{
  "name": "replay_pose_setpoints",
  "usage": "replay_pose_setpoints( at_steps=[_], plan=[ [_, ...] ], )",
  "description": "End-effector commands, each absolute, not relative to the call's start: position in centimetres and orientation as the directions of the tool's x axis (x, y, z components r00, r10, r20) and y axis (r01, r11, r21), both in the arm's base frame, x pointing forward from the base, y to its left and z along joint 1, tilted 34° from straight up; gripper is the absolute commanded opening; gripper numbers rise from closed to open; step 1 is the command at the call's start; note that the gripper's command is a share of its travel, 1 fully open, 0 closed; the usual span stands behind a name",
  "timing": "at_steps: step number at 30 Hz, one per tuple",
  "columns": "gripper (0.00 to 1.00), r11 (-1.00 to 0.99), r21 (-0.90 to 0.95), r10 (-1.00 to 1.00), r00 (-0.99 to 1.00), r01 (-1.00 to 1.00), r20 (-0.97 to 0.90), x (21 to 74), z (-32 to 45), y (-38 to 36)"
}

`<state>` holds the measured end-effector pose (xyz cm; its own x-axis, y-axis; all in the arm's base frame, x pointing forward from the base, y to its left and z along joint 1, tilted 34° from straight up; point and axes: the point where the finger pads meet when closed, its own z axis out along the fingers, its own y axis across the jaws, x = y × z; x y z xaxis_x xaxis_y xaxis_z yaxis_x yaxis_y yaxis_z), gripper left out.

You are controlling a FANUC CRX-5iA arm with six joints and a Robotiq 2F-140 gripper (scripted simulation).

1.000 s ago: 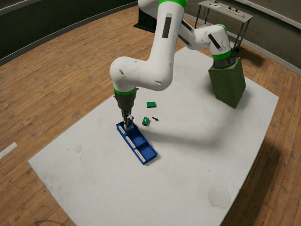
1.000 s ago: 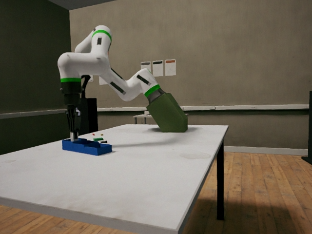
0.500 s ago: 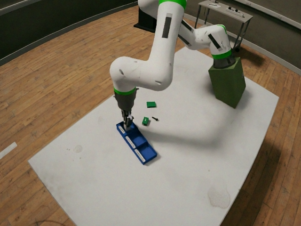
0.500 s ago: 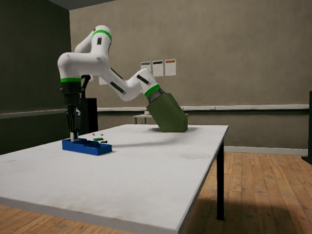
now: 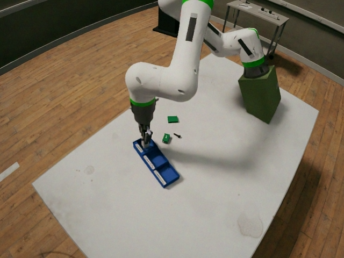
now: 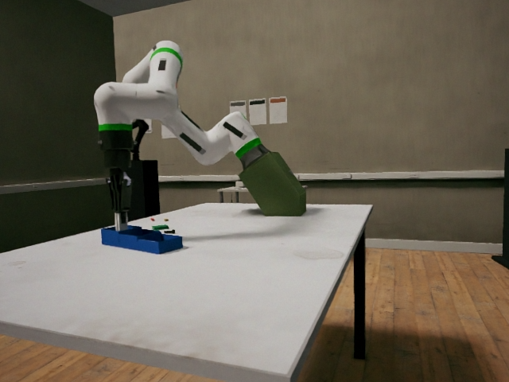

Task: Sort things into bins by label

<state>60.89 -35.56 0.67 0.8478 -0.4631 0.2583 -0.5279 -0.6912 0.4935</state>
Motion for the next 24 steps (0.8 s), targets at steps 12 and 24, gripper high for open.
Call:
replay_pose_setpoints(
  at_steps=[12,24],
  plan=[
    [0.15,-0.691,0.493,-0.463,0.848,-0.528,0.259,61.0,2.2,-34.5],
    [0.15,-0.691,0.493,-0.463,0.848,-0.528,0.259,61.2,4.9,-32.8]
  ],
)
